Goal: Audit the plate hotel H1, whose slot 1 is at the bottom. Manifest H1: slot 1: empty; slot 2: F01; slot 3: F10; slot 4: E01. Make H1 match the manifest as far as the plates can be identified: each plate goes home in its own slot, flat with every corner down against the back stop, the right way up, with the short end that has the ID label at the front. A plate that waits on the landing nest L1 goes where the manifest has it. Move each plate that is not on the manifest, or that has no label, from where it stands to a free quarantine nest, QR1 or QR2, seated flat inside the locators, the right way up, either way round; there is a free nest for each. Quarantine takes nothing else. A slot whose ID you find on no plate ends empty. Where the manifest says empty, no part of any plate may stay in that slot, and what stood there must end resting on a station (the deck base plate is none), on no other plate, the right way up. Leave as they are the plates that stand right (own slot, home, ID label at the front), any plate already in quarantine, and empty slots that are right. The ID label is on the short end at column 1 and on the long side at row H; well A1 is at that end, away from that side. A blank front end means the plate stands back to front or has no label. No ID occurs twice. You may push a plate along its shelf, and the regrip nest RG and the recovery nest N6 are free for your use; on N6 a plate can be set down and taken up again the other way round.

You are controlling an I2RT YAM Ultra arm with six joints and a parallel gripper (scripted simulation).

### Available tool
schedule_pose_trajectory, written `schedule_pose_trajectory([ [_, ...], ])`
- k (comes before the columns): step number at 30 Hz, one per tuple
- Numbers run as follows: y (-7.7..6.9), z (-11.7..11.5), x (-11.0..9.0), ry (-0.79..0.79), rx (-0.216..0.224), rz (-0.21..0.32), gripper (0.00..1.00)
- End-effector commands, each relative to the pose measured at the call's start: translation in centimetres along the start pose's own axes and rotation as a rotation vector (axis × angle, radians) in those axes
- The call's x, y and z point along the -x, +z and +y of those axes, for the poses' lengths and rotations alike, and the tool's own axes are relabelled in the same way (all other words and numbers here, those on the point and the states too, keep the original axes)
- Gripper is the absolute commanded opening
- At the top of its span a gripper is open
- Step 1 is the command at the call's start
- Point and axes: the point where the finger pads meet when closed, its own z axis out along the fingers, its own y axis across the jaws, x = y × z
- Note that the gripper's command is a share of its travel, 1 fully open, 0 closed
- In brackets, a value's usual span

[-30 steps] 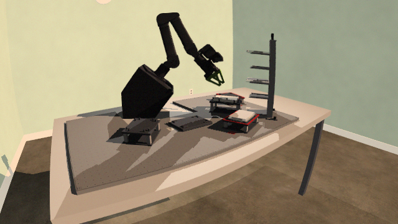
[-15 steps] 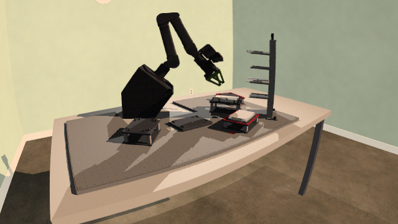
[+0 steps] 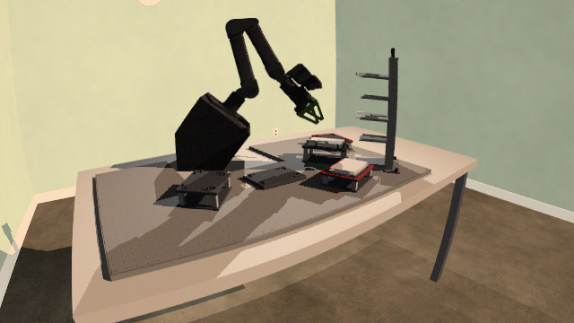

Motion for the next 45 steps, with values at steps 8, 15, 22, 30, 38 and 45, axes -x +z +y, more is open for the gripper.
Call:
schedule_pose_trajectory([
  [8,1.9,-0.3,-2.1,-0.003,-0.006,-0.004,1.0],
  [15,2.7,-0.3,-2.9,-0.003,-0.004,-0.003,1.0],
  [22,2.5,0.4,-0.6,0.019,0.011,-0.062,1.0],
  [30,2.5,0.0,-3.5,-0.001,0.002,-0.002,1.0],
  [38,2.2,0.0,-4.5,0.003,0.002,-0.002,1.0],
  [45,2.1,0.0,-5.2,0.003,0.002,-0.002,1.0],
])
